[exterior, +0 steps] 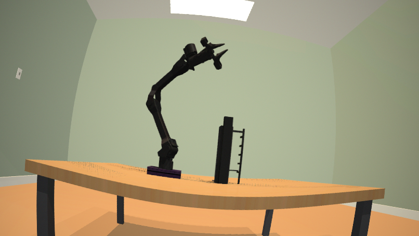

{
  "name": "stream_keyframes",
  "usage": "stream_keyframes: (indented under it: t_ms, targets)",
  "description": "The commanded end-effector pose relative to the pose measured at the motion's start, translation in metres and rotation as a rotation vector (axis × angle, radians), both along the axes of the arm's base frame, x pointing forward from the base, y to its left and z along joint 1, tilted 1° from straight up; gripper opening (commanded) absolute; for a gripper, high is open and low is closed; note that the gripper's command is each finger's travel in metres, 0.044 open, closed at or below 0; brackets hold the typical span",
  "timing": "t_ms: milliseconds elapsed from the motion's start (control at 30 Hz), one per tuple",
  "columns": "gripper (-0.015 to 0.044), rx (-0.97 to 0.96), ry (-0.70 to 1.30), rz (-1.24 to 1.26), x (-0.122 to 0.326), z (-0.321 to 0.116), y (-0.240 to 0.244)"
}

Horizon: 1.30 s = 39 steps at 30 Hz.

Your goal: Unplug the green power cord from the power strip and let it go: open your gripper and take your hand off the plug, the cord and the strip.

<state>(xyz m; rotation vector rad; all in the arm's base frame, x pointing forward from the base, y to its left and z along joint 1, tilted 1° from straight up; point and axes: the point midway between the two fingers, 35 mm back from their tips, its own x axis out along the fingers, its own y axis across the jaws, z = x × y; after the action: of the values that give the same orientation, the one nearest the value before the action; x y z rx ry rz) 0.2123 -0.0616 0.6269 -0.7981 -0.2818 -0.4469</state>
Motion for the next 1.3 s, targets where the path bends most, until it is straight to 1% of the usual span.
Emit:
stream_keyframes:
  t_ms: [0,167,300,433,567,700,867,967,1033,1167,1267]
  targets:
    - [0.016,-0.028,0.118,0.046,0.029,-0.027,0.008]
    - [0.016,-0.069,0.376,0.113,0.082,-0.093,0.022]
    - [0.016,-0.121,0.586,0.181,0.113,-0.151,0.04]
    - [0.016,-0.198,0.782,0.256,0.13,-0.208,0.063]
    - [0.016,-0.294,0.969,0.339,0.136,-0.263,0.088]
    - [0.016,-0.378,1.155,0.432,0.133,-0.318,0.111]
    - [0.016,-0.461,1.386,0.553,0.115,-0.383,0.138]
    - [0.016,-0.516,1.489,0.605,0.103,-0.409,0.147]
    - [0.016,-0.571,1.576,0.65,0.092,-0.429,0.152]
    - [0.016,-0.743,1.826,0.792,0.053,-0.48,0.161]
    - [0.016,-0.807,1.914,0.848,0.037,-0.495,0.162]
